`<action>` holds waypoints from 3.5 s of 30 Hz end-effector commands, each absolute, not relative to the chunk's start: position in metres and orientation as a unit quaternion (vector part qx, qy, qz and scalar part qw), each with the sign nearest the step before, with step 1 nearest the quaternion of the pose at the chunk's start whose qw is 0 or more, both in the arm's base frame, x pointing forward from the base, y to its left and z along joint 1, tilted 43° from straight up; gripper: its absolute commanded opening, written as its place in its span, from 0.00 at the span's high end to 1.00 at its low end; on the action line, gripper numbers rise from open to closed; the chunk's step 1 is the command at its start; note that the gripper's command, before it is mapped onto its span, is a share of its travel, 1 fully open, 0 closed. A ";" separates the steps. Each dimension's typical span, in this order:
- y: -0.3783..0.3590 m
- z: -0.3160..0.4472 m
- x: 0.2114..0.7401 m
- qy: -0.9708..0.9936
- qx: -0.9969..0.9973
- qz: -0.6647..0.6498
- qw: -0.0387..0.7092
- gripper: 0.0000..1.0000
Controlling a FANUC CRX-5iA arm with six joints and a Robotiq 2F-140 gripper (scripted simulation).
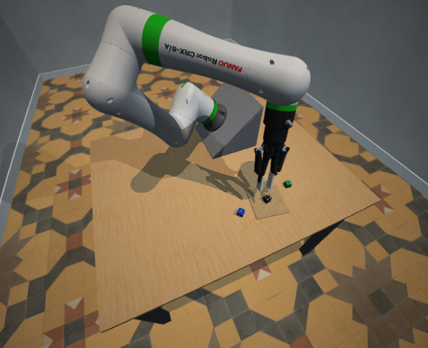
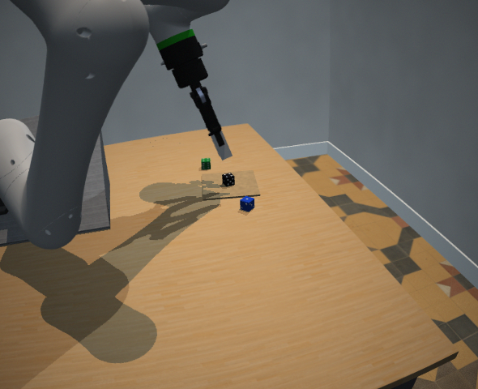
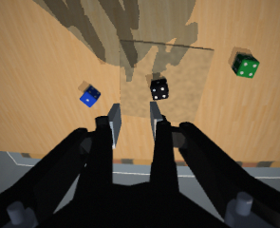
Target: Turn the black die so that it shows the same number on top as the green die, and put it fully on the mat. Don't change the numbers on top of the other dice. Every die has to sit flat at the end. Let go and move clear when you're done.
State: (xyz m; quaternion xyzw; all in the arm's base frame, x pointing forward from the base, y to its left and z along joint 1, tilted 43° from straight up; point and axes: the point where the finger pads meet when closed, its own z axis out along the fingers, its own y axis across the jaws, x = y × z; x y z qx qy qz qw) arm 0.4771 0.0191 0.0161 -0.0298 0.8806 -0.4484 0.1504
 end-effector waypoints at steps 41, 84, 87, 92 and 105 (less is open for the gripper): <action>0.073 0.045 0.508 0.931 -0.020 -0.365 -0.011 0.00; 0.086 0.058 0.508 0.931 -0.020 -0.365 -0.011 0.00; 0.086 0.058 0.508 0.931 -0.020 -0.365 -0.011 0.00; 0.086 0.058 0.508 0.931 -0.020 -0.365 -0.011 0.00; 0.086 0.058 0.508 0.931 -0.020 -0.365 -0.011 0.00</action>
